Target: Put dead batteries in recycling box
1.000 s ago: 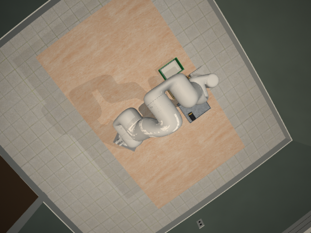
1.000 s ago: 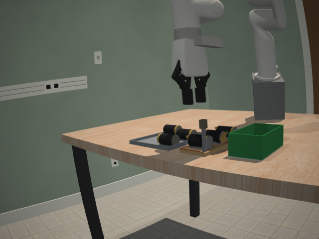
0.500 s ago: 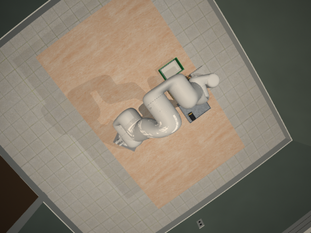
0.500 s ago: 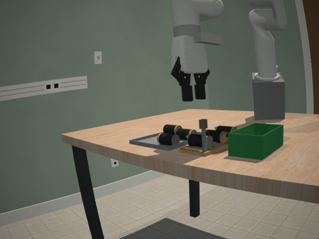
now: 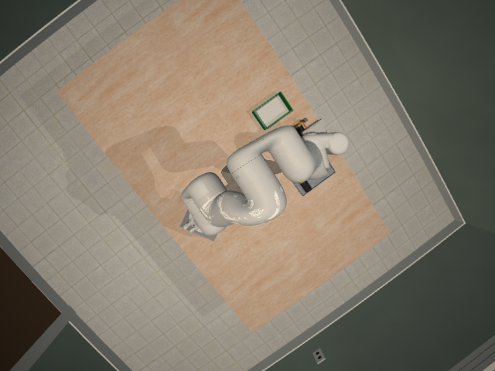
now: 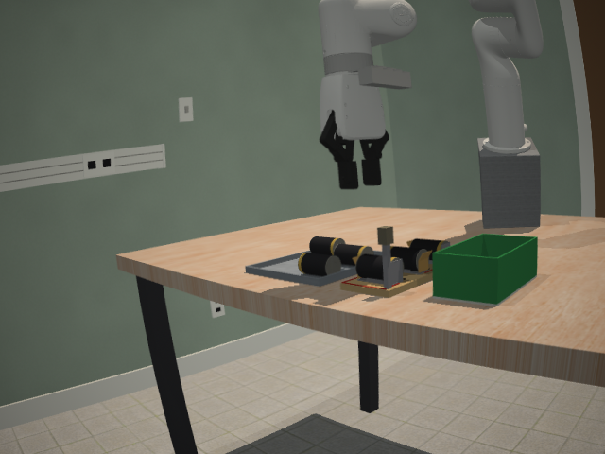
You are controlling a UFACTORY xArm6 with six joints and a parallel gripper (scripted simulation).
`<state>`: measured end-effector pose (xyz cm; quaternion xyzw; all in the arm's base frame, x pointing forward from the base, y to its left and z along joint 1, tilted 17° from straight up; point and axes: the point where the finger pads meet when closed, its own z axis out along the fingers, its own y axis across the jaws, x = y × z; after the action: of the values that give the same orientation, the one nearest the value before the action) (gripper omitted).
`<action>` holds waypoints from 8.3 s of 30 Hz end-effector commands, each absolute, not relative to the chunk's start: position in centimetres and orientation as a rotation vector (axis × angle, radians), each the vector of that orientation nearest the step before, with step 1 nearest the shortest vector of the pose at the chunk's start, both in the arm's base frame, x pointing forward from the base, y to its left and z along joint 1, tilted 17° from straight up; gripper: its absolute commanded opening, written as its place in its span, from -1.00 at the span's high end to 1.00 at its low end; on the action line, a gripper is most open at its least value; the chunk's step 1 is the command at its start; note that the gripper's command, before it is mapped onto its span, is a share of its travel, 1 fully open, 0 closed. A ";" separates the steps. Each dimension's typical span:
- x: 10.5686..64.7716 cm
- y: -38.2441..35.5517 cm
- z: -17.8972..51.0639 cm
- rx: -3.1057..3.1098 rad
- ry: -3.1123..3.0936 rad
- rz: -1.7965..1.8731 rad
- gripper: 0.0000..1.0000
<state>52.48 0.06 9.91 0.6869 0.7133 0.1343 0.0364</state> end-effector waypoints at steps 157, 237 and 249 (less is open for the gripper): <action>49.8 -6.3 0.2 2.089 2.199 0.430 0.44; 45.3 19.9 11.4 2.093 2.196 0.430 0.44; 45.3 19.9 11.4 2.095 2.195 0.430 0.44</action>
<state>45.19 19.87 11.26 0.6834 0.7159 0.1383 0.0377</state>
